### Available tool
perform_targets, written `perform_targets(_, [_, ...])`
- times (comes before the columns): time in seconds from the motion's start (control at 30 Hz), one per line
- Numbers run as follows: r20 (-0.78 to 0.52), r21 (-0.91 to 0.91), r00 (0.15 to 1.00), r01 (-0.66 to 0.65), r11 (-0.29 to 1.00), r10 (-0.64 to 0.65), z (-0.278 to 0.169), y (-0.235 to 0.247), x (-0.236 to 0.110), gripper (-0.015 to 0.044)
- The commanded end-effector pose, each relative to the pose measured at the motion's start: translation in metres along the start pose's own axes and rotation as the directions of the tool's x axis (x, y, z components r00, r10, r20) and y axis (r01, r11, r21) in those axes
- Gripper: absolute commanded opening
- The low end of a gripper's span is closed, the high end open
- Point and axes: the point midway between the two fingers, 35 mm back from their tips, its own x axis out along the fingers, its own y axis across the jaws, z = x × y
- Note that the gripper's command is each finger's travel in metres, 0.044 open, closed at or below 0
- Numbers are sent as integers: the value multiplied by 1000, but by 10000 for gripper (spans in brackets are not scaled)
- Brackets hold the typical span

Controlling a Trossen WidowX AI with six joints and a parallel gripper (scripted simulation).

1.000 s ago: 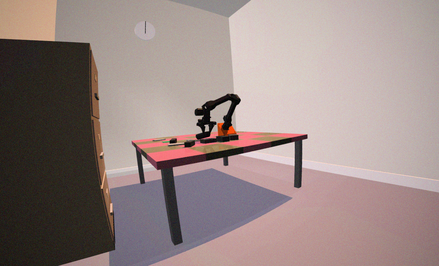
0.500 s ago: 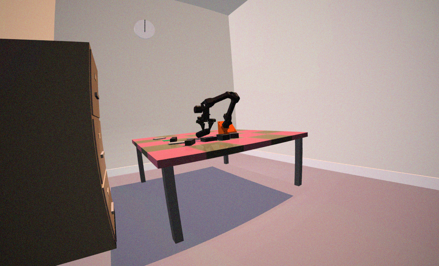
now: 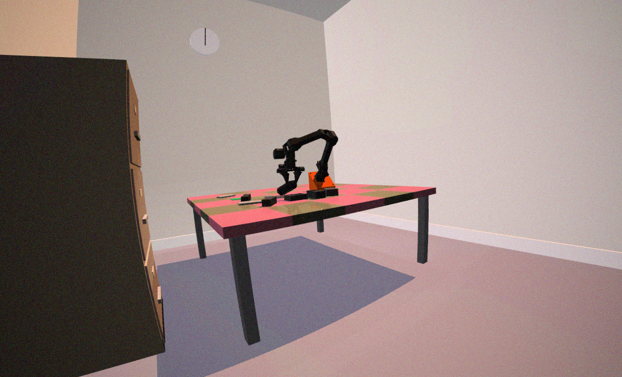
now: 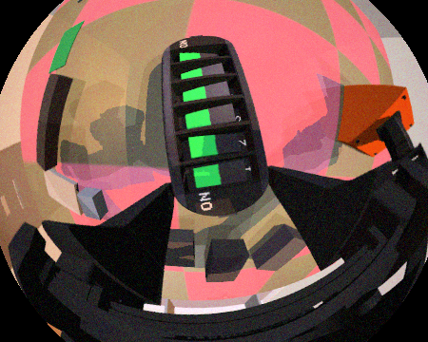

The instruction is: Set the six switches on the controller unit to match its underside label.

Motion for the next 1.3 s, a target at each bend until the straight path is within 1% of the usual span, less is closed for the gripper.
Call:
perform_targets(0.0, [-1, -1, 1000, -8, 1000, 8, 5, 2, -5, 336])
perform_targets(1.27, [-75, -1, 997, -8, 1000, 7, 30, 2, -23, 336])
